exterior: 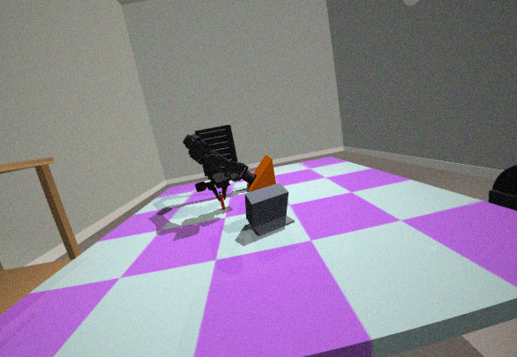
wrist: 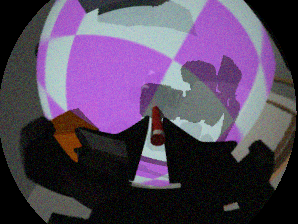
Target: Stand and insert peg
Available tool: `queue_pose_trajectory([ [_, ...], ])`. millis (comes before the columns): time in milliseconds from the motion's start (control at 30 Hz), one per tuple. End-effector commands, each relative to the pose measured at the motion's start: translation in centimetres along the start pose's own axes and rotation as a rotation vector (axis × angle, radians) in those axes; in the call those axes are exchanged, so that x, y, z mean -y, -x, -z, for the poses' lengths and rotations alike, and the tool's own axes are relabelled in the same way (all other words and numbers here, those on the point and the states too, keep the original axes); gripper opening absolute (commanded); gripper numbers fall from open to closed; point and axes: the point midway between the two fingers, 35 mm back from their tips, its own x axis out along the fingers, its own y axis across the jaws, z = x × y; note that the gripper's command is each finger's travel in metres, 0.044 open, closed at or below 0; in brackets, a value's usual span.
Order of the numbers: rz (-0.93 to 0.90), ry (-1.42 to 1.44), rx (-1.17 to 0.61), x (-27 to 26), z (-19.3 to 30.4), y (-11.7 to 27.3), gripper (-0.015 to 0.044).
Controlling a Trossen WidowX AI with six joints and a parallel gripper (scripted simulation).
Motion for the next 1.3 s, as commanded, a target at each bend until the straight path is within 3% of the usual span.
queue_pose_trajectory([
  [0, -0.001, -0.002, -0.001, 0.0, 0.0, 0.0, 0.0033],
  [167, -0.001, -0.002, -0.001, 0.0, 0.0, 0.0, 0.0000],
  [1000, -0.001, -0.022, 0.027, 0.0, -0.3, 7.5, 0.0000],
  [1267, -0.009, -0.035, 0.048, -0.3, -0.5, 7.5, 0.0000],
])
